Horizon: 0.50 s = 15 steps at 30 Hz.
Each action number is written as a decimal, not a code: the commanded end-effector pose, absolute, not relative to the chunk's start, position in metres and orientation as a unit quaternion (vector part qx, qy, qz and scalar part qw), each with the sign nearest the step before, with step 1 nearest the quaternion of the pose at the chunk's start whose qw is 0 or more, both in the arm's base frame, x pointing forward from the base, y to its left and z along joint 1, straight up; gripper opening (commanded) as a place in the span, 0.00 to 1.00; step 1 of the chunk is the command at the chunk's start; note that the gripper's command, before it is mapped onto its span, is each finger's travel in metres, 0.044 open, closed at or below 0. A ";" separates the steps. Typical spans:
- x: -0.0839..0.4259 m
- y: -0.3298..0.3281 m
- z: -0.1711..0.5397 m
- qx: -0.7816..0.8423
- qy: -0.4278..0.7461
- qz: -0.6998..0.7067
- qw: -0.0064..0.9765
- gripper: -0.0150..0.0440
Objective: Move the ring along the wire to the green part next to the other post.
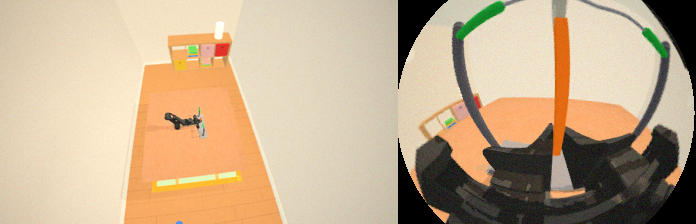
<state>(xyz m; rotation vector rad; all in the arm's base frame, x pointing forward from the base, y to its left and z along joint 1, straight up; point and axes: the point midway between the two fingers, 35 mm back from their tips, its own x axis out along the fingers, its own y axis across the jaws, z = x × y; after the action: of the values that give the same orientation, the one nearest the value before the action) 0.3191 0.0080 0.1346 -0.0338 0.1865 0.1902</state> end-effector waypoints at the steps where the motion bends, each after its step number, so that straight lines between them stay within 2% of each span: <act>1: 0.313 0.010 0.141 -0.022 0.112 0.089 0.989 0.00; 15: 0.295 0.027 0.144 -0.012 0.170 0.075 0.983 0.00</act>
<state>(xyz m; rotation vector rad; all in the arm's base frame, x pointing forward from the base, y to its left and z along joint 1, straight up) 0.2972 0.0232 0.1401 -0.0325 0.3416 0.1579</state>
